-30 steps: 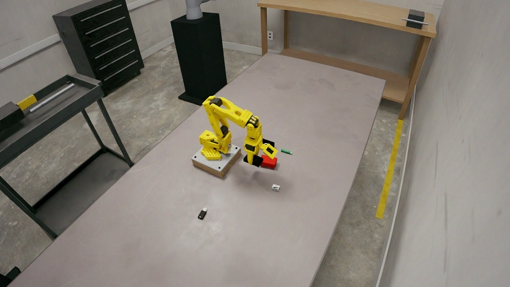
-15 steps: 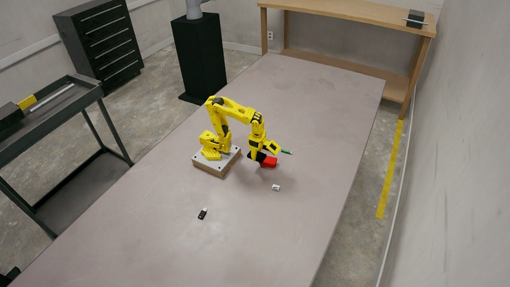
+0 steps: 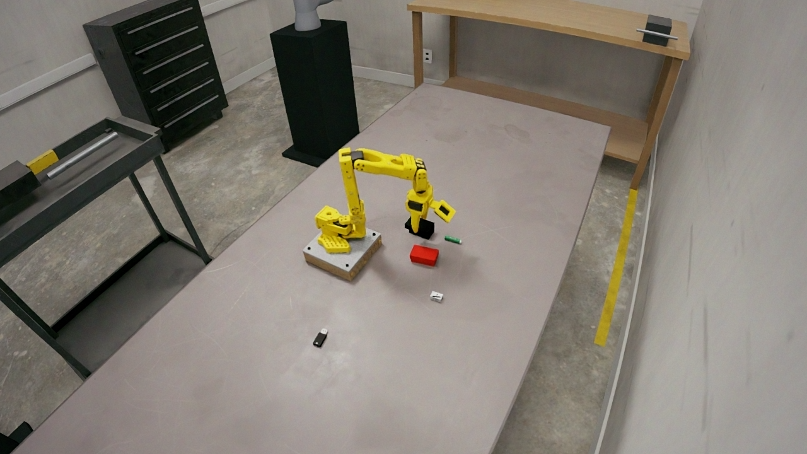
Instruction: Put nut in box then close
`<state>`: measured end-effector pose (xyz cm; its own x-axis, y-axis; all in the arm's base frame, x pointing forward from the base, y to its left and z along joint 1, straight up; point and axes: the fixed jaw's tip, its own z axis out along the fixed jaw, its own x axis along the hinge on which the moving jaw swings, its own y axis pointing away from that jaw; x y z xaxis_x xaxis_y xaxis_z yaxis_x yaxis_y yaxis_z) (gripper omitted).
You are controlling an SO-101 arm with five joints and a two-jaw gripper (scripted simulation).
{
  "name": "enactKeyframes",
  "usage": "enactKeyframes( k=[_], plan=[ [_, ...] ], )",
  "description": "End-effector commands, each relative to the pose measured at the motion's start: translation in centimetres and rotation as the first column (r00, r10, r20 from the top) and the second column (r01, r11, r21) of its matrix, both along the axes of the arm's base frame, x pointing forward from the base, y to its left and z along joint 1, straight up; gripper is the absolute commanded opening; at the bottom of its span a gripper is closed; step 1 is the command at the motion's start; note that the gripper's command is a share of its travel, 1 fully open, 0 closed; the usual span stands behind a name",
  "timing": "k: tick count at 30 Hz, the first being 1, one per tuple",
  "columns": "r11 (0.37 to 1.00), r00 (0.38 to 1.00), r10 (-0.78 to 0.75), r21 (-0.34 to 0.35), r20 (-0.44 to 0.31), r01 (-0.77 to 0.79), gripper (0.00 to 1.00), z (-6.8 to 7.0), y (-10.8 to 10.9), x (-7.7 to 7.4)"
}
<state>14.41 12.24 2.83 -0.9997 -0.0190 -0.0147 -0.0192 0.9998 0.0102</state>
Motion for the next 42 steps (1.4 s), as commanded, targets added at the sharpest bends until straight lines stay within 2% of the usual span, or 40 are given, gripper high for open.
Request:
enactKeyframes(
  k=[1,6,11,42],
  plan=[
    [1.000,1.000,-0.006,-0.010,-0.014,0.006,0.20,0.0,1.2,-0.2],
    [1.000,1.000,-0.006,-0.011,-0.015,0.006,0.20,-0.1,3.1,-1.2],
    [1.000,1.000,-0.006,-0.011,-0.015,0.006,0.20,-0.2,4.0,-1.8],
    [1.000,1.000,-0.006,-0.011,-0.015,0.006,0.20,-0.1,4.3,-1.9]
  ],
)
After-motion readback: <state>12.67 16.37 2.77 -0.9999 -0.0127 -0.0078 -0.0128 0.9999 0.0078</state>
